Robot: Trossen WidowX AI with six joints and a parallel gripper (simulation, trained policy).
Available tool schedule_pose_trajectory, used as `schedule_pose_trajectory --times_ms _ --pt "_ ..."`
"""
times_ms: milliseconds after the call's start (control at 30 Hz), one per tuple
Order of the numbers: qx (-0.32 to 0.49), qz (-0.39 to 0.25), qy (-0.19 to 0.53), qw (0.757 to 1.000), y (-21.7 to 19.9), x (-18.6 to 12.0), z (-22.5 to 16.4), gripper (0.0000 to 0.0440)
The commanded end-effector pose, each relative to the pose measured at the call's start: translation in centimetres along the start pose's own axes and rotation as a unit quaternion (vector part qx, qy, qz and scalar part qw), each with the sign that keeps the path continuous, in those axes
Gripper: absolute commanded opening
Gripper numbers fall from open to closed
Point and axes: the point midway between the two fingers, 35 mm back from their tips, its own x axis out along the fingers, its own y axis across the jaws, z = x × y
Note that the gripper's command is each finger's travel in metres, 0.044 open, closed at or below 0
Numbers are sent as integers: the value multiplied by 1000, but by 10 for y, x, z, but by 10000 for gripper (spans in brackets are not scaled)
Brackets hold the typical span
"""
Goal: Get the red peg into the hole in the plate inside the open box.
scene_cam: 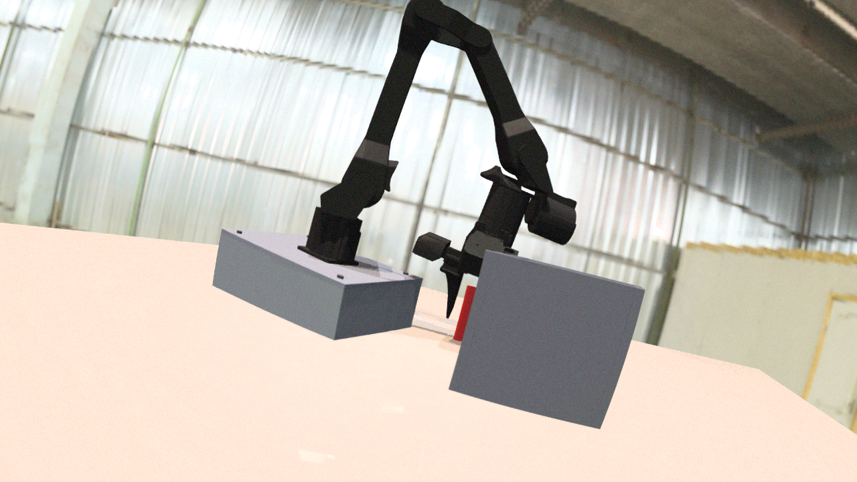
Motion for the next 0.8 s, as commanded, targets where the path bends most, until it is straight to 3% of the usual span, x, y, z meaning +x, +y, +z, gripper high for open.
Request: schedule_pose_trajectory --times_ms 0,100,767 --pt "-9 0 4 1000 2 4 -2 66" --pt "-16 2 8 1000 4 6 -4 11" --pt "8 78 62 995 29 -46 -24 0"
